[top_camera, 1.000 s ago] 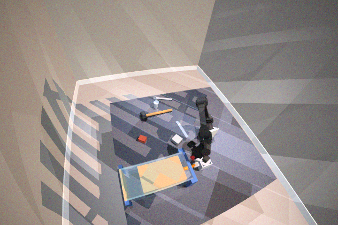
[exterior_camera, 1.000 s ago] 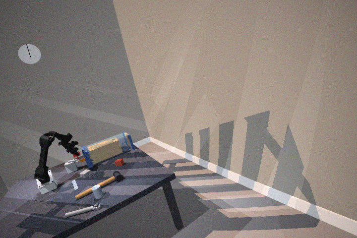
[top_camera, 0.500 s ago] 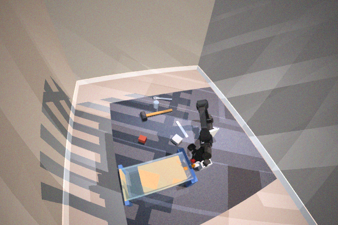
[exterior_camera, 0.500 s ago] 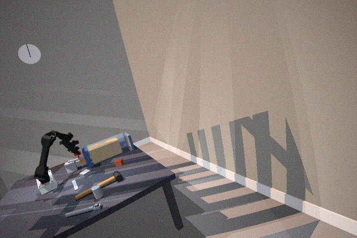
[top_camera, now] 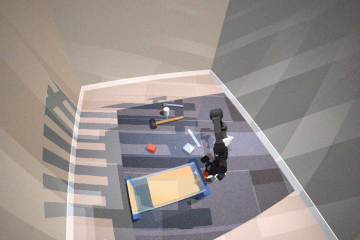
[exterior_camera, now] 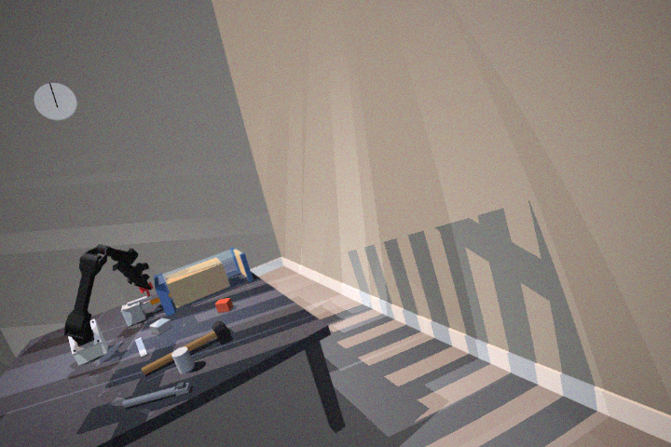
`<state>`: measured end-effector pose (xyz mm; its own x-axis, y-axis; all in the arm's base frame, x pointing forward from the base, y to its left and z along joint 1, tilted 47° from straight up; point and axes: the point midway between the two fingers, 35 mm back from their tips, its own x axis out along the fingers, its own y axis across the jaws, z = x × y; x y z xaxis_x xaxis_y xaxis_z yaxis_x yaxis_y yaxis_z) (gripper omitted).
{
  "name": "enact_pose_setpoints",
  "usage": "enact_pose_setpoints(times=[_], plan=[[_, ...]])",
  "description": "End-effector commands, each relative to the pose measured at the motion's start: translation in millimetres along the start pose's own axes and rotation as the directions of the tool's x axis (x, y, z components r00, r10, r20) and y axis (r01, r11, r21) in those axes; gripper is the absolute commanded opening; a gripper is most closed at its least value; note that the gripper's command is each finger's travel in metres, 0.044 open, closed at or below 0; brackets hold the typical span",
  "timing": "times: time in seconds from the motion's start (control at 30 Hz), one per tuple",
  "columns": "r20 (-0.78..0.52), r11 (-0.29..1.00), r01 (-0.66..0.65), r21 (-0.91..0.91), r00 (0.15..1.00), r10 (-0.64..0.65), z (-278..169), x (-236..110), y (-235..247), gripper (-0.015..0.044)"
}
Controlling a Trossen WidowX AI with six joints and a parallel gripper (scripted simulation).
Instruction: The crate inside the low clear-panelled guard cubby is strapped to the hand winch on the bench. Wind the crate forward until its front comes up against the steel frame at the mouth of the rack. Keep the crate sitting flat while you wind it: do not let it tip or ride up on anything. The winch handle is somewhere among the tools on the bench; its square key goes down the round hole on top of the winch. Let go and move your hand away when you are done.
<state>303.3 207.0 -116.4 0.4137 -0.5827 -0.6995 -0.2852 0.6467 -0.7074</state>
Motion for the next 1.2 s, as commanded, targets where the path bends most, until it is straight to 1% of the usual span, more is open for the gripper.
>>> enact_pose_setpoints(times=[0.0,1.17], plan=[[0.009,0.999,-0.039,0.013,0.999,0.038,4.3,0.1,20.2,0.0000],[0.010,0.999,-0.043,0.015,0.999,0.043,0.7,-5.5,76.7,0.0000]])
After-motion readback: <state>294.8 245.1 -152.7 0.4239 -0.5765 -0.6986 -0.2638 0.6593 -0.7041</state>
